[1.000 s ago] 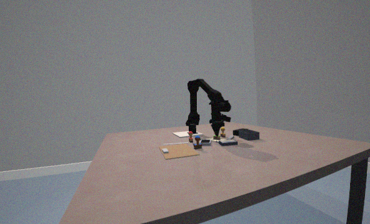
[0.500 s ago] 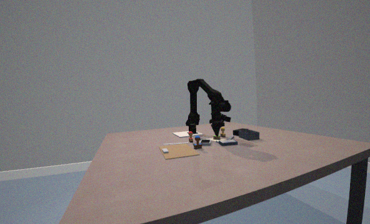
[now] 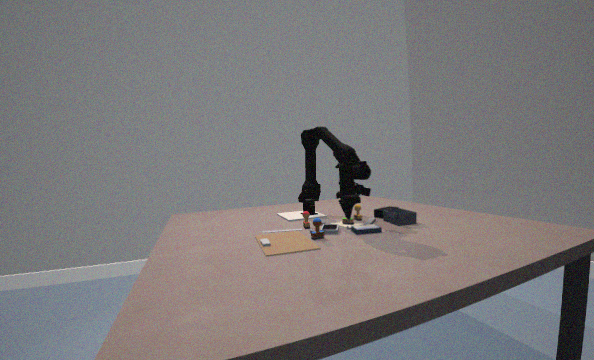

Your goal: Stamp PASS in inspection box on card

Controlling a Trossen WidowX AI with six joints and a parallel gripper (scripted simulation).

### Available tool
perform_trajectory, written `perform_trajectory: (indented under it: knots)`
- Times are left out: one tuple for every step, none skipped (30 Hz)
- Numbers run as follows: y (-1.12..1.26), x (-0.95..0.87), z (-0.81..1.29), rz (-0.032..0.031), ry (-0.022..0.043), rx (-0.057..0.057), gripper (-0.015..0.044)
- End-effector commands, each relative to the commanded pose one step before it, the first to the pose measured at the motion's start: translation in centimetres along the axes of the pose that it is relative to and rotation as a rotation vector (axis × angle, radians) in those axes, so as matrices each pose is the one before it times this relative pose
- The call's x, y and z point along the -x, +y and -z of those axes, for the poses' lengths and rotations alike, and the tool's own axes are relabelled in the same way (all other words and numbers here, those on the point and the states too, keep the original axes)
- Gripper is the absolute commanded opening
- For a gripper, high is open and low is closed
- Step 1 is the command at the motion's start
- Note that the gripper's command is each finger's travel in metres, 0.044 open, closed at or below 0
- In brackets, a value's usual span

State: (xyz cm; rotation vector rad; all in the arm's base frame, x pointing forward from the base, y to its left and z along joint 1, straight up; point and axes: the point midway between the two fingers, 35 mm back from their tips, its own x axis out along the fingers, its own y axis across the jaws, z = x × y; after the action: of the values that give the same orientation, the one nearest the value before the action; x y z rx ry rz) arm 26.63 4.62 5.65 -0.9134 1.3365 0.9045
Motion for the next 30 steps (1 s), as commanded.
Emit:
perform_trajectory:
  knots:
    - [0.029, -0.180, -0.041, -0.00164, -0.00264, -0.0013, 0.0000]
    - [0.000, 0.000, 0.000, 0.00000, 0.00000, 0.0000, 0.0000]
    - [0.000, 0.000, 0.000, 0.00000, 0.00000, 0.0000, 0.0000]
    - [0.000, 0.000, 0.000, 0.00000, 0.00000, 0.0000, 0.0000]
    - [0.000, 0.000, 0.000, 0.00000, 0.00000, 0.0000, 0.0000]
    - [0.000, 0.000, 0.000, 0.00000, 0.00000, 0.0000, 0.0000]
    - [0.000, 0.000, 0.000, 0.00000, 0.00000, 0.0000, 0.0000]
    - [0.000, 0.000, 0.000, 0.00000, 0.00000, 0.0000, 0.0000]
    - [0.000, 0.008, 0.000, 0.00000, 0.00000, 0.0000, 0.0000]
    - [-0.001, 0.025, 0.000, 0.00000, 0.00000, 0.0000, 0.0000]
    - [-0.001, 0.042, -0.001, 0.00000, 0.00000, 0.0000, 0.0000]
    - [-0.001, 0.050, -0.001, 0.00000, 0.00000, 0.0000, 0.0000]
    - [-0.001, 0.050, -0.001, 0.00000, 0.00000, 0.0000, 0.0000]
    - [-0.001, 0.050, -0.001, 0.00000, 0.00000, 0.0000, 0.0000]
    - [-0.001, 0.050, -0.001, 0.00000, 0.00000, 0.0000, 0.0000]
    - [-0.001, 0.050, -0.001, 0.00000, 0.00000, 0.0000, 0.0000]
    - [-0.001, 0.050, -0.001, 0.00000, 0.00000, 0.0000, 0.0000]
    - [0.000, 0.050, -0.001, 0.00000, 0.00000, 0.0000, 0.0000]
    - [0.000, 0.047, 0.000, 0.00000, 0.00000, 0.0000, 0.0000]
    - [0.000, 0.047, 0.000, 0.00000, 0.00000, 0.0000, 0.0000]
    - [0.000, 0.047, 0.000, 0.00000, 0.00000, 0.0000, 0.0000]
    - [0.000, 0.047, 0.000, 0.00000, 0.00000, 0.0000, 0.0000]
    - [0.000, 0.047, 0.000, 0.00000, 0.00000, 0.0000, 0.0000]
    - [0.000, 0.047, 0.000, 0.00000, 0.00000, 0.0000, 0.0000]
    - [0.000, 0.047, 0.000, 0.00000, 0.00000, 0.0000, 0.0000]
    - [0.000, 0.047, 0.000, 0.00000, 0.00000, 0.0000, 0.0000]
    - [0.000, 0.047, 0.000, 0.00000, 0.00000, 0.0000, 0.0000]
    - [0.000, 0.047, 0.000, 0.00000, 0.00000, 0.0000, 0.0000]
    - [0.000, 0.047, 0.000, 0.00000, 0.00000, 0.0000, 0.0000]
    - [0.001, 0.047, 0.000, 0.00000, 0.00000, 0.0000, 0.0000]
